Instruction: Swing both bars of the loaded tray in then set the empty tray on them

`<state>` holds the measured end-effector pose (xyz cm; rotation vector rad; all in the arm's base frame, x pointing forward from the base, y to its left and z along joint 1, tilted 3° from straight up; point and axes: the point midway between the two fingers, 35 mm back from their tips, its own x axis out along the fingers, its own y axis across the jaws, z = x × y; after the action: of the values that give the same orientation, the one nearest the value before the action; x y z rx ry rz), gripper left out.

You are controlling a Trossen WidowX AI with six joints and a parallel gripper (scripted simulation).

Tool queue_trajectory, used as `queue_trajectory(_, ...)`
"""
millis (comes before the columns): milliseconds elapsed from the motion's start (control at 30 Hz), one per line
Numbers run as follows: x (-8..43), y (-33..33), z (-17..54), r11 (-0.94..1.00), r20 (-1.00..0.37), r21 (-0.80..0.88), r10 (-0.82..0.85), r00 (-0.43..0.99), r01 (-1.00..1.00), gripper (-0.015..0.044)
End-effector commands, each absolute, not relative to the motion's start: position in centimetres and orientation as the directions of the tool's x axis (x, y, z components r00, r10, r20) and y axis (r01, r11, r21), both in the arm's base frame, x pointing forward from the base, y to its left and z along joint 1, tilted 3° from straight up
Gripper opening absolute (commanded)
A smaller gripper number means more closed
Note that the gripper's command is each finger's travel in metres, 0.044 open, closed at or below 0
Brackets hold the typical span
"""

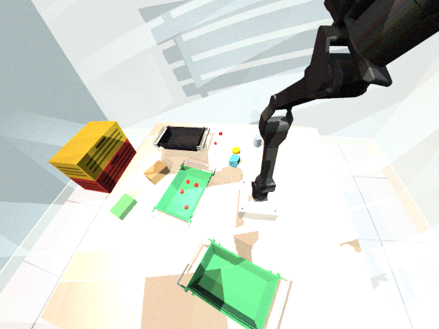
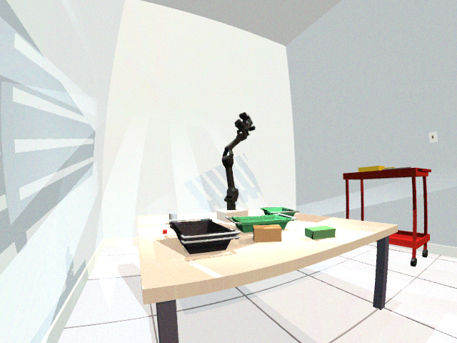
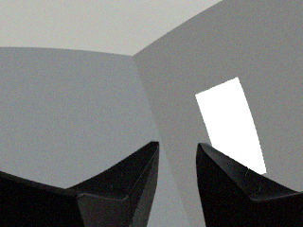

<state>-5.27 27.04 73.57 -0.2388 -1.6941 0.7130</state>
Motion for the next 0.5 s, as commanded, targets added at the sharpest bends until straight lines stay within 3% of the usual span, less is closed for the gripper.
queue_trajectory(0,-3.1,31.9,70.9,0.733,0.738,-0.67,0.643,-0.202,-0.114,0.0082)
queue_trajectory(467,11.1,43.6,58.8,0.317,0.346,-0.927,0.929,0.13,0.201,0.0082)
